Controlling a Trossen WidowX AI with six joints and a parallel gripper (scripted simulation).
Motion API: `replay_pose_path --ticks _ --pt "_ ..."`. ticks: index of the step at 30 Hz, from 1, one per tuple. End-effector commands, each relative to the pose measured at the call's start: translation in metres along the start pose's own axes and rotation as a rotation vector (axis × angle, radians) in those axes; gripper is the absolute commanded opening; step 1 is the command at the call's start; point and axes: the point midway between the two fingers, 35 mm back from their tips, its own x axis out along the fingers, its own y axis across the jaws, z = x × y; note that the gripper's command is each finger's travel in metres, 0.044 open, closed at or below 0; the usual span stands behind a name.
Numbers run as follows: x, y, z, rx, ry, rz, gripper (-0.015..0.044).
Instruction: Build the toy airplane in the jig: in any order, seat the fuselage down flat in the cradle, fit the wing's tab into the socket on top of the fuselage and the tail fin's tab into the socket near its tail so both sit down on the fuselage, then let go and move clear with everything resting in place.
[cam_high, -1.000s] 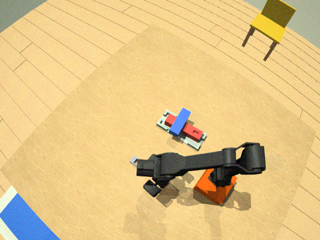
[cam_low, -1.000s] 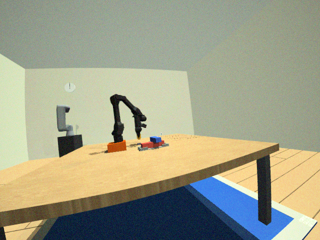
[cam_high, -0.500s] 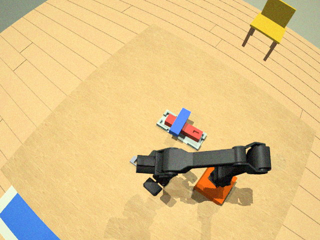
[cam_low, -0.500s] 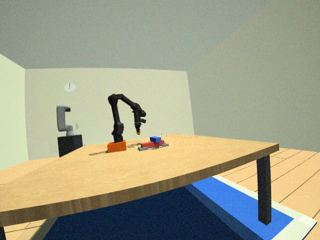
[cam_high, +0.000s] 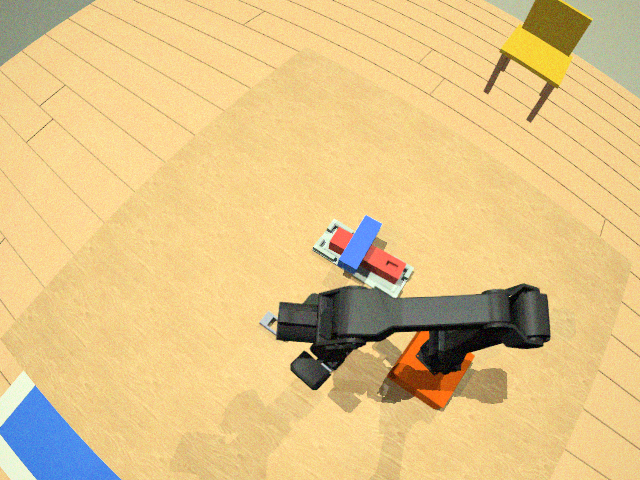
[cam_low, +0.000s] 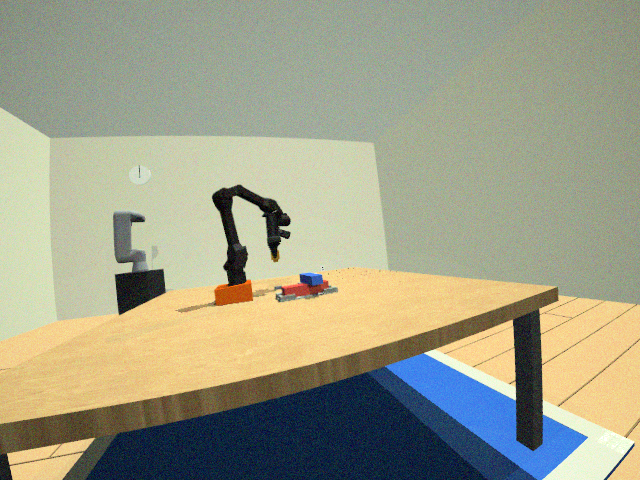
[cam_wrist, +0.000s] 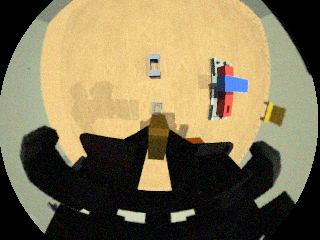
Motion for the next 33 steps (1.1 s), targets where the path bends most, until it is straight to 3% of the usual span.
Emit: replay_pose_path --ticks 1,33 --pt "-0.001 -0.002 0.002 0.002 0.001 0.003 0.0" --pt "0.016 -0.088 0.052 -0.055 -0.015 -0.002 0.0"
